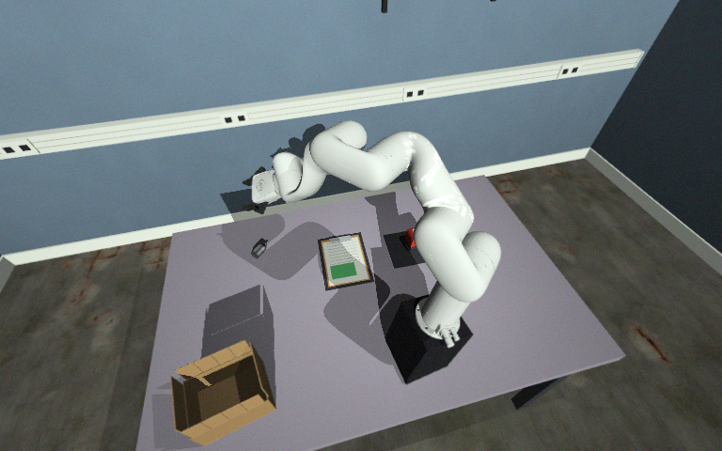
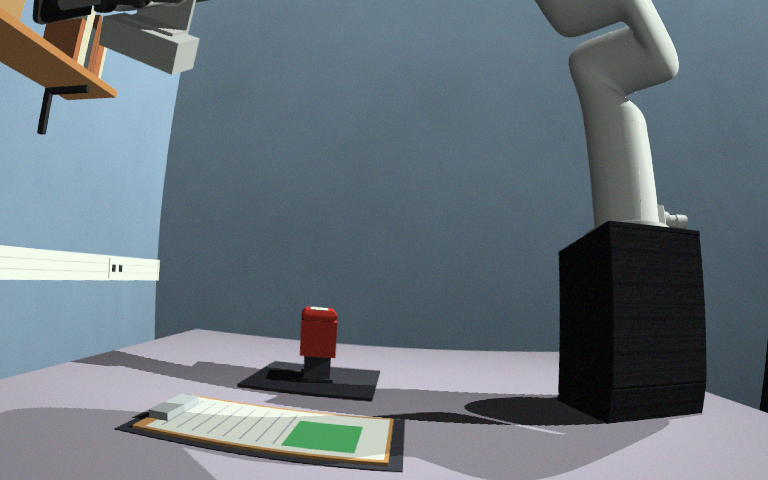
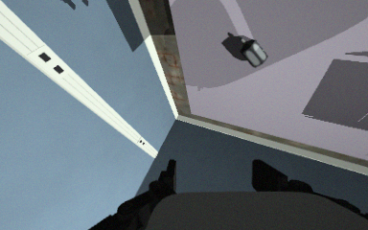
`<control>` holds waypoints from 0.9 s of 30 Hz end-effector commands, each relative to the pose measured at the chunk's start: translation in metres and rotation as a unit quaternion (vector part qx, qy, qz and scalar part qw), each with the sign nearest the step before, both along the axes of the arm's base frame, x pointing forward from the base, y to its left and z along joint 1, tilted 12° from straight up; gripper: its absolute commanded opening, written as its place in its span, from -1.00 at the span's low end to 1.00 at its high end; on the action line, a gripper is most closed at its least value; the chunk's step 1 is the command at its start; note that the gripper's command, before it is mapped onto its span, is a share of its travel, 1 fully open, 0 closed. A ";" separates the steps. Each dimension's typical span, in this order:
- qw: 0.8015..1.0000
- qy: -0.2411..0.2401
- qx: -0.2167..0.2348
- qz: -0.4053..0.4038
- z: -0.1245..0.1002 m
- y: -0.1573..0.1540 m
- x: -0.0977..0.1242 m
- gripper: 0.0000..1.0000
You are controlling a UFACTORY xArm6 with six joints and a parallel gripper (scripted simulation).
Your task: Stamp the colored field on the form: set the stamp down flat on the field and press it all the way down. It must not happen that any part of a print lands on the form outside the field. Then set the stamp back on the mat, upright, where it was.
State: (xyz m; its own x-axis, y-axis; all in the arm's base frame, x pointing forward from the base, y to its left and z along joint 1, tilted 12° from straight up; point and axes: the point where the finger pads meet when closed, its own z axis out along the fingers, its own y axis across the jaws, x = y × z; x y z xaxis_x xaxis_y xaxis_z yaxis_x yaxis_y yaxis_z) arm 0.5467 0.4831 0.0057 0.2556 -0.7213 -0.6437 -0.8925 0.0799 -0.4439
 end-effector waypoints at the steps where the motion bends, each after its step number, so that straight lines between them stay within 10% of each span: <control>1: 1.000 -0.002 0.002 0.000 0.003 0.001 0.001 1.00; 27: 1.000 0.001 -0.019 0.001 0.003 -0.028 0.013 1.00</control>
State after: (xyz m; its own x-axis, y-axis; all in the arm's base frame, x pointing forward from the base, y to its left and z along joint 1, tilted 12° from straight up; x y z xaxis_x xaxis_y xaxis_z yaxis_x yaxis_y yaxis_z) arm 0.5507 0.4737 0.0054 0.2558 -0.7299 -0.6340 -0.8929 0.0730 -0.4443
